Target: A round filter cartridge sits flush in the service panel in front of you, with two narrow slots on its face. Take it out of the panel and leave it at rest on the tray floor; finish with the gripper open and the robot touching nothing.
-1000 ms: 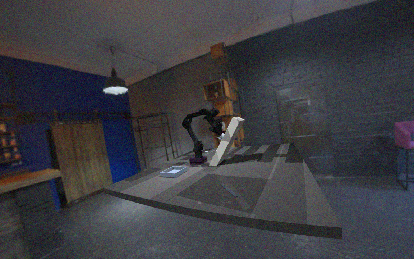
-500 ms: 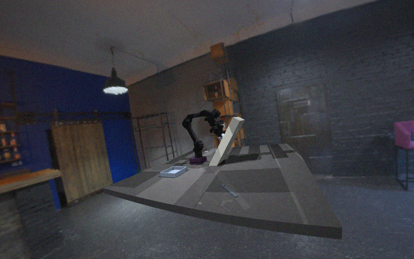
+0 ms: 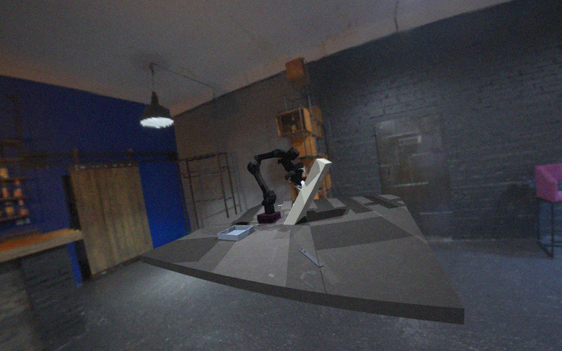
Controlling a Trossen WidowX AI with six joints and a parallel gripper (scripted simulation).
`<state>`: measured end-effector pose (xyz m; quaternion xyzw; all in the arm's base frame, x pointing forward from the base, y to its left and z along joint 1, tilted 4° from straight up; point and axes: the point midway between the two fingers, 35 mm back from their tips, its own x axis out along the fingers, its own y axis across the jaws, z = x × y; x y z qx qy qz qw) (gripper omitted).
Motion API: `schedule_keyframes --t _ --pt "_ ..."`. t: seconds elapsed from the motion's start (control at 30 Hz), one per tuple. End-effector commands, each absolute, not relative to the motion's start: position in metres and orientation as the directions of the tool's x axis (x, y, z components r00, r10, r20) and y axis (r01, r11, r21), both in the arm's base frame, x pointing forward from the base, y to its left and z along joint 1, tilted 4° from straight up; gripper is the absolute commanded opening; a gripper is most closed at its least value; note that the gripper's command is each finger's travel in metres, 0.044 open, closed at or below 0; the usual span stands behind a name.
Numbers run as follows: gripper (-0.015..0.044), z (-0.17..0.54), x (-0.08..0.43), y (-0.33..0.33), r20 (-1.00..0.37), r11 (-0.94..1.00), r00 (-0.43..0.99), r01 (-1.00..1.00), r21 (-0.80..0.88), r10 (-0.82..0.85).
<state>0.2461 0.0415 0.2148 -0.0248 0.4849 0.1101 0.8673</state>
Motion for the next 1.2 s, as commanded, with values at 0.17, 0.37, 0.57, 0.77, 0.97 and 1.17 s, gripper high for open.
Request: schedule_keyframes --t 0.17,0.37,0.57,0.77,0.97,1.17 --pt "0.0 0.235 0.258 0.042 -0.844 0.975 0.509 -0.215 0.063 0.167" --pt "0.0 0.258 0.249 0.039 -0.845 0.975 0.508 -0.215 0.063 0.167" --pt "0.0 0.28 0.239 0.035 -0.846 0.975 0.507 -0.215 0.063 0.166" --pt "0.0 0.301 0.226 0.031 -0.846 0.975 0.506 -0.215 0.063 0.166" --pt "0.0 0.31 0.221 0.026 -0.848 0.975 0.503 -0.215 0.061 0.164" --pt "0.0 0.306 0.228 0.009 -0.853 0.975 0.497 -0.216 0.057 0.16"
